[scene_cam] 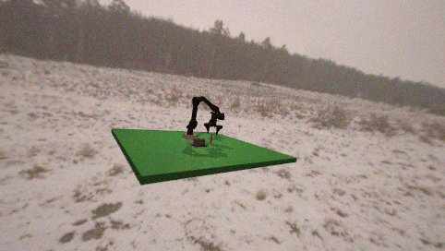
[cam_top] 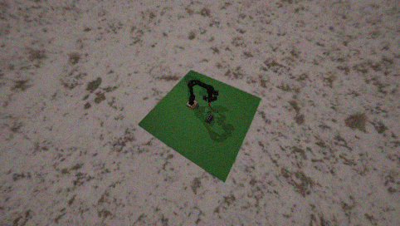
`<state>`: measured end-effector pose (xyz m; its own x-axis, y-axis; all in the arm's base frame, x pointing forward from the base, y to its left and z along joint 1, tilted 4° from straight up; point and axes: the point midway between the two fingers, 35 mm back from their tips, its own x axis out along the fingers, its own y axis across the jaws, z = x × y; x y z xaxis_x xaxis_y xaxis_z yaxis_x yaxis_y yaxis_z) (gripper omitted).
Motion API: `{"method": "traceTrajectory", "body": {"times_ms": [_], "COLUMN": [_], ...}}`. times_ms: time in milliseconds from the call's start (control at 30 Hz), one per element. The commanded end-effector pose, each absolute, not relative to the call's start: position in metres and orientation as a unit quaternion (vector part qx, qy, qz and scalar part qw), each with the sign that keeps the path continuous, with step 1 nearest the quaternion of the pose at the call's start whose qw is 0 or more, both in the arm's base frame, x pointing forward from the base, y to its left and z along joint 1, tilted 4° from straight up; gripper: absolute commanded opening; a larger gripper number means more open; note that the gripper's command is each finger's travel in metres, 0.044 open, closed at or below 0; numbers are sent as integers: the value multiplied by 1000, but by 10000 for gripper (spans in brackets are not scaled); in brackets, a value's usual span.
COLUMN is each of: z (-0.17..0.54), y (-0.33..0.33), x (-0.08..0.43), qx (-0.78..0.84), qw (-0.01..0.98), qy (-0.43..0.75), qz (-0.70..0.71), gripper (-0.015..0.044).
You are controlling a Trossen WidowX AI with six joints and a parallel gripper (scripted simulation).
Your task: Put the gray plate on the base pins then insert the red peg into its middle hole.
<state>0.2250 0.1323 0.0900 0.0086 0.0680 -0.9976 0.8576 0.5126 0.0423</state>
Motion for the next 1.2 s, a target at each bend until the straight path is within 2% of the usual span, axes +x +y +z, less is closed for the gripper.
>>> {"method": "traceTrajectory", "body": {"times_ms": [0, 800, 1167], "z": [82, 46, 46], "y": [133, 135, 135], "x": [224, 222, 222], "qx": [371, 371, 371], "qw": [603, 603, 603], "qy": [625, 626, 626], "qz": [-328, -328, -328], "gripper": [440, 440, 151]}}
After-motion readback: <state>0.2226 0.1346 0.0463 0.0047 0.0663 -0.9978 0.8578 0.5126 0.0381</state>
